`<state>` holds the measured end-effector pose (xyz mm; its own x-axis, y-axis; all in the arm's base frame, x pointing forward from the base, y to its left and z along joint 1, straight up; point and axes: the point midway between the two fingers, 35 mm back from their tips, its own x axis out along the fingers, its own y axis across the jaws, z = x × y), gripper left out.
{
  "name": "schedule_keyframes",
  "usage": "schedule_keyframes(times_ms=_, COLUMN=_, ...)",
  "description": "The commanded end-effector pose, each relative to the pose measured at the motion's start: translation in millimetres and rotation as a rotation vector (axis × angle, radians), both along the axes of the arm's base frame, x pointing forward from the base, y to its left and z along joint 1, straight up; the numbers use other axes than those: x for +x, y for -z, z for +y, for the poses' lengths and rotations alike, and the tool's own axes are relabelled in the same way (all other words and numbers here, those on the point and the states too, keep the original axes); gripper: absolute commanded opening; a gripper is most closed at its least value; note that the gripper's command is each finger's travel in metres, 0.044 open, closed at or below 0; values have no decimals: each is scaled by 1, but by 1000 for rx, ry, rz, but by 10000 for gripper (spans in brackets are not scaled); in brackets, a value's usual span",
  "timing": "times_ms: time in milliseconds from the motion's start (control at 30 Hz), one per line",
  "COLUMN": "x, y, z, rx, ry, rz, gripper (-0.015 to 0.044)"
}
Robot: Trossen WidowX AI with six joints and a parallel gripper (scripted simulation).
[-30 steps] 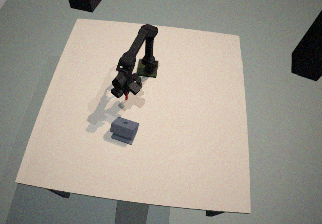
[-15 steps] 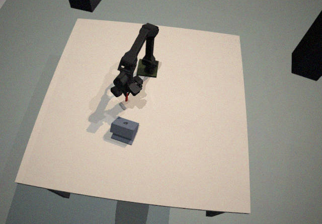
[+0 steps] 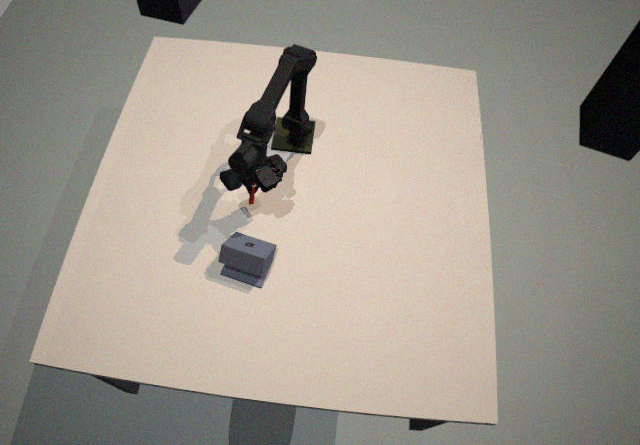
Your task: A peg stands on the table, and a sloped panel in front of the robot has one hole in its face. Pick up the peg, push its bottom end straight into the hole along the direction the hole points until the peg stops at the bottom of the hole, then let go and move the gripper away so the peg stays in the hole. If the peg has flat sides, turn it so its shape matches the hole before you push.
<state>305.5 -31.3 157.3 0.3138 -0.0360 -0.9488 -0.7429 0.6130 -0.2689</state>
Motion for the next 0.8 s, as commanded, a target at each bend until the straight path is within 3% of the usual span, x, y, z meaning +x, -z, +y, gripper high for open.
schedule_keyframes(times_ms=0, x=1, y=-2, z=1, rx=10, ry=41, rz=-26, gripper=0)
schedule_keyframes(times_ms=767, x=10, y=-8, z=10, rx=86, ry=224, rz=-131, gripper=0)
